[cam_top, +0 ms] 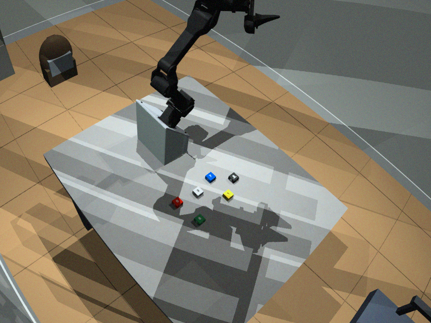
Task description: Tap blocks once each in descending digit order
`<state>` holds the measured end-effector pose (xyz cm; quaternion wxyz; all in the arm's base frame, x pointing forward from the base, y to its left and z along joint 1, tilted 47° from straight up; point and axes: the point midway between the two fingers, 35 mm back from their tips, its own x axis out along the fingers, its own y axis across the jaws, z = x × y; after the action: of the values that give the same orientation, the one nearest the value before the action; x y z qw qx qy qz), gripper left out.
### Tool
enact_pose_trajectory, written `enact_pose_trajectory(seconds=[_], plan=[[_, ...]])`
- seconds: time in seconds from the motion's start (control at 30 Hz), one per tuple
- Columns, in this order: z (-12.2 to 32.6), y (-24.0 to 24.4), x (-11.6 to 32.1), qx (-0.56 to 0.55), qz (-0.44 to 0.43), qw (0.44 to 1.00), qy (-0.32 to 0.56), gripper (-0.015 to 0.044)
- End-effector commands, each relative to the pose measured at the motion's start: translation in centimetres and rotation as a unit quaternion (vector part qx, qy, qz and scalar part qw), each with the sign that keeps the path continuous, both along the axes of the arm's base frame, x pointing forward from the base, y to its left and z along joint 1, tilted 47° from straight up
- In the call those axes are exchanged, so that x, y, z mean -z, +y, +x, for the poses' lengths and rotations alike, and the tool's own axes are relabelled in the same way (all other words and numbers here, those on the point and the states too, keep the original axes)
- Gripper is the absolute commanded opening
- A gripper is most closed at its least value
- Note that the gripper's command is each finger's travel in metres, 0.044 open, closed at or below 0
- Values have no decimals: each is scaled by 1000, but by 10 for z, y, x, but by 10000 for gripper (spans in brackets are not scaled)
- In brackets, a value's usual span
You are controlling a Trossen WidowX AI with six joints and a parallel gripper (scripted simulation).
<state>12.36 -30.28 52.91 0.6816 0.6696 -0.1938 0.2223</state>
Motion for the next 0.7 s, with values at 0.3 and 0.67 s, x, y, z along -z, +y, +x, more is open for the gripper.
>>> enact_pose_trajectory(seconds=[0.3,0.67], plan=[[-55,120,-70,122,-210,969,-57,400],[-32,286,-87,214,-465,857,-64,400]])
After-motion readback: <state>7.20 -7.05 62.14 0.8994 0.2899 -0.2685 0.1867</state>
